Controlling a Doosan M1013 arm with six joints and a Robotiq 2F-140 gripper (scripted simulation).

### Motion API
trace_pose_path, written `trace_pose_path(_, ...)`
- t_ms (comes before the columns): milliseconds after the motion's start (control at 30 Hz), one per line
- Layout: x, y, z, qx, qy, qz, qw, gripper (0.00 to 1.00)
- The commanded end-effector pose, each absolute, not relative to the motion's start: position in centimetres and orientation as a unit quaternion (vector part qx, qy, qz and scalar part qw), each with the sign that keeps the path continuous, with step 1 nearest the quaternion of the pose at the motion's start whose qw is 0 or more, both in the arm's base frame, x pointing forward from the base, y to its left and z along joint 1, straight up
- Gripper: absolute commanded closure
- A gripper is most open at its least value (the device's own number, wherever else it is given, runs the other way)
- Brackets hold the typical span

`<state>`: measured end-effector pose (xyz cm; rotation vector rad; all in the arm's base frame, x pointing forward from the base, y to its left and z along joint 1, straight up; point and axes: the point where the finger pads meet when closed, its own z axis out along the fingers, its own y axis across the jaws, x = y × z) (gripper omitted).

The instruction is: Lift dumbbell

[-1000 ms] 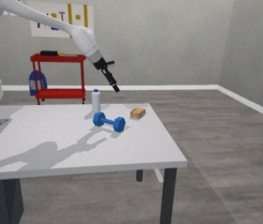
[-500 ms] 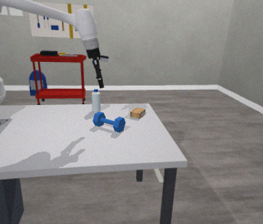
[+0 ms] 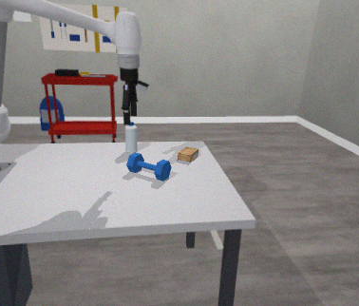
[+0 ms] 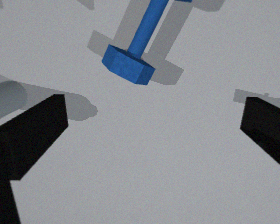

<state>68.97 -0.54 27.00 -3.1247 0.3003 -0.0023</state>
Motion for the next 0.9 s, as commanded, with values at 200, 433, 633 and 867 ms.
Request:
trace_pose_path(200, 73.8, -1.3, 20.0, -0.975, 0.224, 0.0, 0.0, 0.0)
trace_pose_path(433, 76.7, -1.9, 14.6, -0.951, 0.31, 0.001, 0.0, 0.0)
trace_pose_path(633, 77.1, -1.9, 13.8, -0.947, 0.322, 0.001, -0.001, 0.0)
trace_pose_path(867, 77.0, -1.9, 9.9, -0.947, 0.322, 0.001, -0.001, 0.0)
